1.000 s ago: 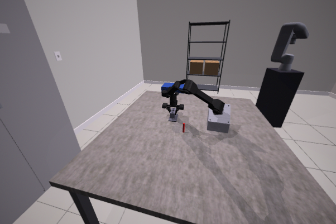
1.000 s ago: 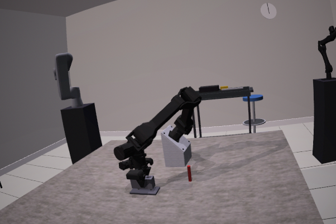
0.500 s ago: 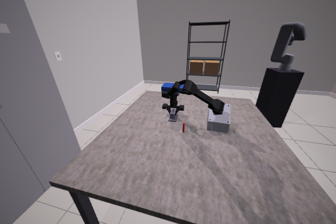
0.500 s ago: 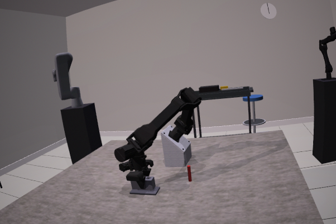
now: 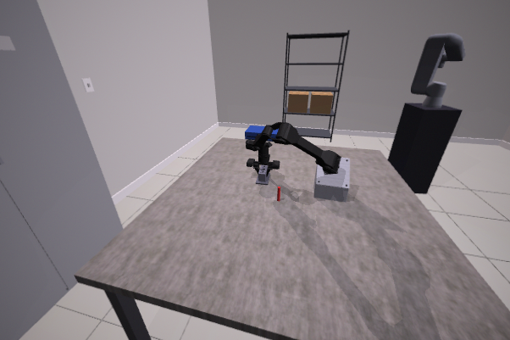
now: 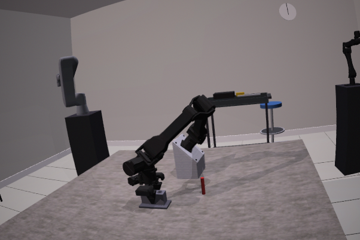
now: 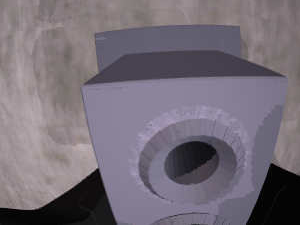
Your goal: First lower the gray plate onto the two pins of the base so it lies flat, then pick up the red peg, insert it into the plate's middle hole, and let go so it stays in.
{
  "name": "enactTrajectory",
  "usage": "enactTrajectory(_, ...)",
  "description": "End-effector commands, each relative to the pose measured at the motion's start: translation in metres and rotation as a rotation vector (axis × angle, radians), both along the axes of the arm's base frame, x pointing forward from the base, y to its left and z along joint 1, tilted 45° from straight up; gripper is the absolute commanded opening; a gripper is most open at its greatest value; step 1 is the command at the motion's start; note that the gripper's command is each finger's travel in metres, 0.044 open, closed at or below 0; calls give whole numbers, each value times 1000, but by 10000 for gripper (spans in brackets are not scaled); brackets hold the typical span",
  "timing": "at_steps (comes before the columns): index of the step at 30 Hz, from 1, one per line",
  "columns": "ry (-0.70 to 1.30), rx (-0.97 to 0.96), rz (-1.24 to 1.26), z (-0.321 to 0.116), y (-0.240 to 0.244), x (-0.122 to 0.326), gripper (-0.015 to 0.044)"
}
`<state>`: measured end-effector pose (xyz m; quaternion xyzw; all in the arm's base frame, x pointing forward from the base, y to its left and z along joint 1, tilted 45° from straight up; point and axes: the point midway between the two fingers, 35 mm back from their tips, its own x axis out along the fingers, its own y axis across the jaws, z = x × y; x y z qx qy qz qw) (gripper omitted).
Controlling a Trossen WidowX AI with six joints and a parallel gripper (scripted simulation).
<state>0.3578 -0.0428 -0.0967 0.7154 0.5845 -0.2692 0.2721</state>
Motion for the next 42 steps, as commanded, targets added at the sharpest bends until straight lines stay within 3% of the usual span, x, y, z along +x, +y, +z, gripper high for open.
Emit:
enactTrajectory(1,-2,-1,-3,1,-2,0,0)
enactTrajectory(4,-2,-1,-3,1,-2,0,0)
enactTrajectory(21,-2,-1,-3,1,-2,0,440)
enactTrajectory(26,-1,-4,-4,8,-10,0,440)
enactTrajectory(33,6,-7,-3,84,-85,-19,440)
enactTrajectory(42,-19,-15,25,103,-77,-24,440)
